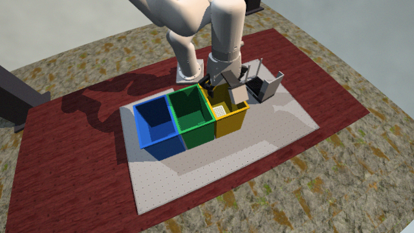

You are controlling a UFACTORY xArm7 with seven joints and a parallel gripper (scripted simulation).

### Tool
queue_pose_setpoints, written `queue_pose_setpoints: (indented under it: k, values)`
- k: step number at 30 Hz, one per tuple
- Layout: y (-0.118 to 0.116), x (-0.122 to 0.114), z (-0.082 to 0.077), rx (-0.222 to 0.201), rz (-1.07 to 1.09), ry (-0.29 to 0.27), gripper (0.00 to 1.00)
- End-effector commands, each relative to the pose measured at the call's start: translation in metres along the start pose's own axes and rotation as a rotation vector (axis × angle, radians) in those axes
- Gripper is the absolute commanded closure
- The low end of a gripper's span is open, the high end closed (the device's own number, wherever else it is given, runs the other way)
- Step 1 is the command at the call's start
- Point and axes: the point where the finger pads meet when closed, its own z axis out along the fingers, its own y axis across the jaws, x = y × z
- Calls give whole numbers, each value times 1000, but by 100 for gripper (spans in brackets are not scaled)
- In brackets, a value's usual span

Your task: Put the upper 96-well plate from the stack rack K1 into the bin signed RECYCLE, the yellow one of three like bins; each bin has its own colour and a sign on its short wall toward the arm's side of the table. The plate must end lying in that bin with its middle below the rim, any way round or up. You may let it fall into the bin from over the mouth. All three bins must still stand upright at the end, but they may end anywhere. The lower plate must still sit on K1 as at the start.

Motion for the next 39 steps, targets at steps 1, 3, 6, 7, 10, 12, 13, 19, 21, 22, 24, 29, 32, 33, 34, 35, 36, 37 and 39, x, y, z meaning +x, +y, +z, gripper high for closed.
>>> queue_pose_setpoints:
  k: [1,3,6,7,10,12,13,19,21,22,24,29,32,33,34,35,36,37,39]
  values:
    - [0,1,-1,1,0,3,0]
    - [0,1,-1,1,0,3,0]
    - [0,1,-1,1,0,3,0]
    - [0,1,-1,1,0,3,0]
    - [0,1,-4,1,0,3,0]
    - [0,1,-9,1,0,3,0]
    - [0,1,-12,1,0,3,0]
    - [0,1,-28,1,0,3,0]
    - [0,1,-33,1,0,3,0]
    - [0,1,-36,1,0,3,0]
    - [0,1,-39,1,0,3,0]
    - [0,1,-41,1,0,3,0]
    - [0,1,-41,1,0,3,0]
    - [0,1,-41,1,0,3,0]
    - [0,1,-41,1,0,3,0]
    - [0,1,-41,1,0,3,0]
    - [0,1,-41,1,0,3,0]
    - [0,1,-41,1,0,3,0]
    - [0,1,-41,1,0,3,0]
